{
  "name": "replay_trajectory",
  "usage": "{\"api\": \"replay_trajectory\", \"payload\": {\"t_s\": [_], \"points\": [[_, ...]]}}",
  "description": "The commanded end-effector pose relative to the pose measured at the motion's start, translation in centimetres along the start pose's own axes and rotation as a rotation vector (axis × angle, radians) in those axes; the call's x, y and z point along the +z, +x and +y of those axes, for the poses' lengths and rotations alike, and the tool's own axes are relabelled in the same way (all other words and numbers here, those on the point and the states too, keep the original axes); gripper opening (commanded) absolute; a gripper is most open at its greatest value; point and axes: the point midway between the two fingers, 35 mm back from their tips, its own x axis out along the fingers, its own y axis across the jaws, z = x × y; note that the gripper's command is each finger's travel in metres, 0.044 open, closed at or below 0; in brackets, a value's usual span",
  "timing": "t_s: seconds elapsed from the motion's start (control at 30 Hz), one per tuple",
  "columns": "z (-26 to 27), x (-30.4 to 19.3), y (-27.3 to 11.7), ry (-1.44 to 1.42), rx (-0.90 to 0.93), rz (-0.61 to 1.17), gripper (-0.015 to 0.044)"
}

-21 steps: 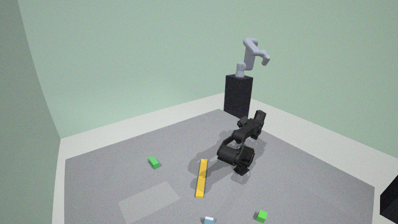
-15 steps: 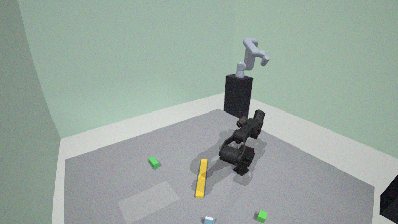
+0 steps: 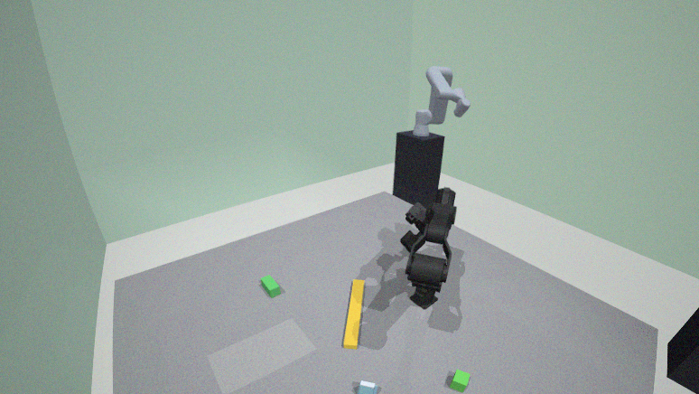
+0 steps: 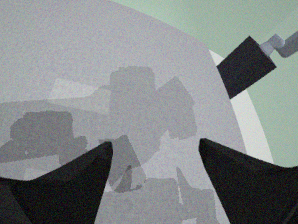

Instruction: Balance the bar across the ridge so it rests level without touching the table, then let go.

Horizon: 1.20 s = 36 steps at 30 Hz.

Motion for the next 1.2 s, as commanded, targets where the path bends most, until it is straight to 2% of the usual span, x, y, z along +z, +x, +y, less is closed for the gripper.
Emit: {"api": "replay_trajectory", "payload": {"t_s": [0.0, 1.17], "points": [[0.6, 0.7, 0.2, -0.041, 0.043, 0.001, 0.0315], [8.5, 5.8, 0.9, -0.413, 0.438, -0.015, 0.0315]]}}
